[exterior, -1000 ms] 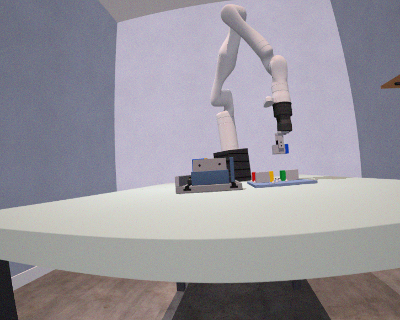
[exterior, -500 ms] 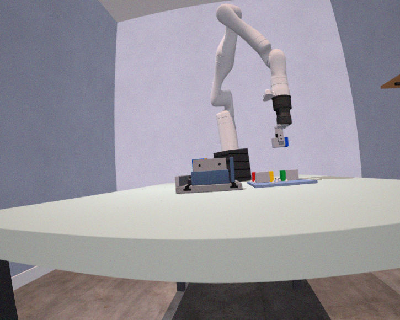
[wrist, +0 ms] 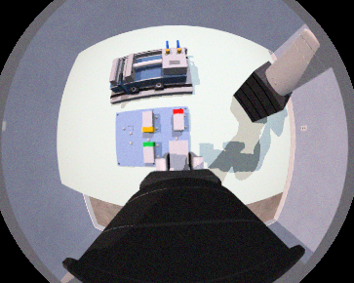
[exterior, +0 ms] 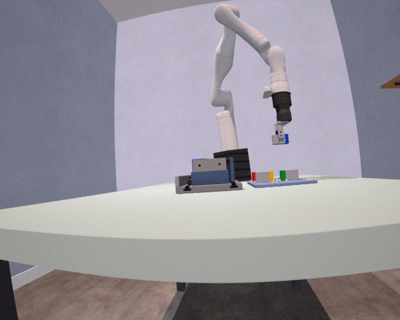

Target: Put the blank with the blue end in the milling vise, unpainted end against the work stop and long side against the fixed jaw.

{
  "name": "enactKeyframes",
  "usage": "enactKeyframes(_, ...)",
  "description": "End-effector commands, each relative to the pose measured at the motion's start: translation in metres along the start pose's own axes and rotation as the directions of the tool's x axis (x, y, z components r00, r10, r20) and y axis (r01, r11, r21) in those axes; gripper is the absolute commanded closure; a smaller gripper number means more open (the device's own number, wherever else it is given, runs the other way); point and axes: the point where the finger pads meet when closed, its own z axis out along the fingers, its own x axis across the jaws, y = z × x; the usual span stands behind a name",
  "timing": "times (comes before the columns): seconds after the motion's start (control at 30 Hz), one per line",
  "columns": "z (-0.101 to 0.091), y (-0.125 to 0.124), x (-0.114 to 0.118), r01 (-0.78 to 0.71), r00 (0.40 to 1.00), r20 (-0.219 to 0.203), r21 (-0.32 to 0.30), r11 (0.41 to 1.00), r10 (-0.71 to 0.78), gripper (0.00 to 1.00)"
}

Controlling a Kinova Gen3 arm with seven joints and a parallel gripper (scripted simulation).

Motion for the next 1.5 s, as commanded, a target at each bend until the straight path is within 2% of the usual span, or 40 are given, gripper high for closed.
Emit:
enactKeyframes(0.0, 0.001, 0.000, 0.000, 0.000, 1.000, 0.001, 0.000, 1.000, 0.000, 1.00)
enactKeyframes(1.47, 0.011, 0.000, 0.003, -0.003, 1.000, 0.003, -0.002, 1.000, 0.003, 1.00)
